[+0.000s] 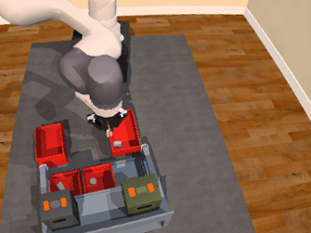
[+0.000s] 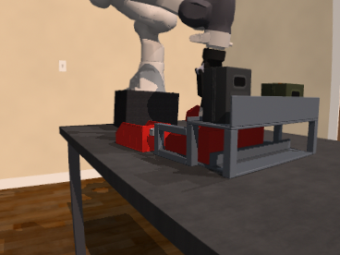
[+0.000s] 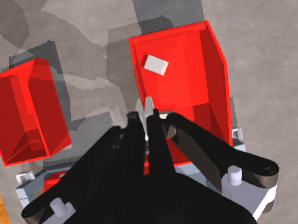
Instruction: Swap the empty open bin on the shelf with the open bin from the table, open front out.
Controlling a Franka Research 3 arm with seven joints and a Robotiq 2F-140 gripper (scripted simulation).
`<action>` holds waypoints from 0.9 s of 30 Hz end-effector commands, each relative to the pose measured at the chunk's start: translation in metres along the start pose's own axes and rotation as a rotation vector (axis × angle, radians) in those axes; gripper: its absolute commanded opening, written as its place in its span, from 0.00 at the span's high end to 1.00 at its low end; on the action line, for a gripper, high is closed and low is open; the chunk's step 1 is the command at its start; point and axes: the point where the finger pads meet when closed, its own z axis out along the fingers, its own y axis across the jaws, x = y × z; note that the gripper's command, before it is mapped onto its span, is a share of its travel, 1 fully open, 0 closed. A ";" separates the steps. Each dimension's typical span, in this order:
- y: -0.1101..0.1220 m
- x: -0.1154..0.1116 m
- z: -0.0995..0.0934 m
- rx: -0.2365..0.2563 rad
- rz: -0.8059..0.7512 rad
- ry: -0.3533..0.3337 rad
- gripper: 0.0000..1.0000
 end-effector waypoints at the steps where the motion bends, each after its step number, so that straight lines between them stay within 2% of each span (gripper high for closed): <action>1: 0.000 0.001 0.000 0.001 -0.018 0.007 1.00; 27: -0.001 0.004 0.001 0.000 -0.018 0.013 1.00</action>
